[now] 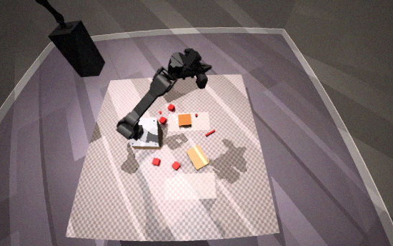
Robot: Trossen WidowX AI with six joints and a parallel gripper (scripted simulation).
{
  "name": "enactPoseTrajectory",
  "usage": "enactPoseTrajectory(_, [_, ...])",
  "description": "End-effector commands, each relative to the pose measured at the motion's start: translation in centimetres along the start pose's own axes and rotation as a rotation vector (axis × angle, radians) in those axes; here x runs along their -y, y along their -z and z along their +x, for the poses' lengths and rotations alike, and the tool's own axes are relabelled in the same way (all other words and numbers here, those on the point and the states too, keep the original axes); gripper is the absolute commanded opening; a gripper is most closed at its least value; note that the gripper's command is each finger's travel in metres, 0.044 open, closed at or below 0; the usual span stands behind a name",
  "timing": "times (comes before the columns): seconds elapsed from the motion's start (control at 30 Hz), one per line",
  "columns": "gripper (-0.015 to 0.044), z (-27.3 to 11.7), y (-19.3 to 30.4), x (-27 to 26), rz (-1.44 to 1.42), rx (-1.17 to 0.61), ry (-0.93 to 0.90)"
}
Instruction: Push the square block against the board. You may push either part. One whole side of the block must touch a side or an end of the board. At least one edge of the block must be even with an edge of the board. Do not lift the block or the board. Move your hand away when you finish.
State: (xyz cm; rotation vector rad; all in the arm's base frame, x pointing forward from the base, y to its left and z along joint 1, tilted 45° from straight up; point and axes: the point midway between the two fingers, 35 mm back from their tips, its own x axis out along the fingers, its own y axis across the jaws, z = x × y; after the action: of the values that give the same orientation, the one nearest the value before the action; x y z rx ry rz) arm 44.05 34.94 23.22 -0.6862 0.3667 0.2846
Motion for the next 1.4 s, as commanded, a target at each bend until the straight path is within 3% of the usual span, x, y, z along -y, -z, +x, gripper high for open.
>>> enactPoseTrajectory(0.0, [0.0, 2.2, 2.6, -0.3, -0.087, -0.084, -0.005])
enactPoseTrajectory(0.67, [0.0, 9.7, 18.2, -2.0, -0.558, -0.527, -0.133])
enactPoseTrajectory(1.37, [0.0, 11.5, 35.0, -2.7, -0.991, -0.933, -0.474])
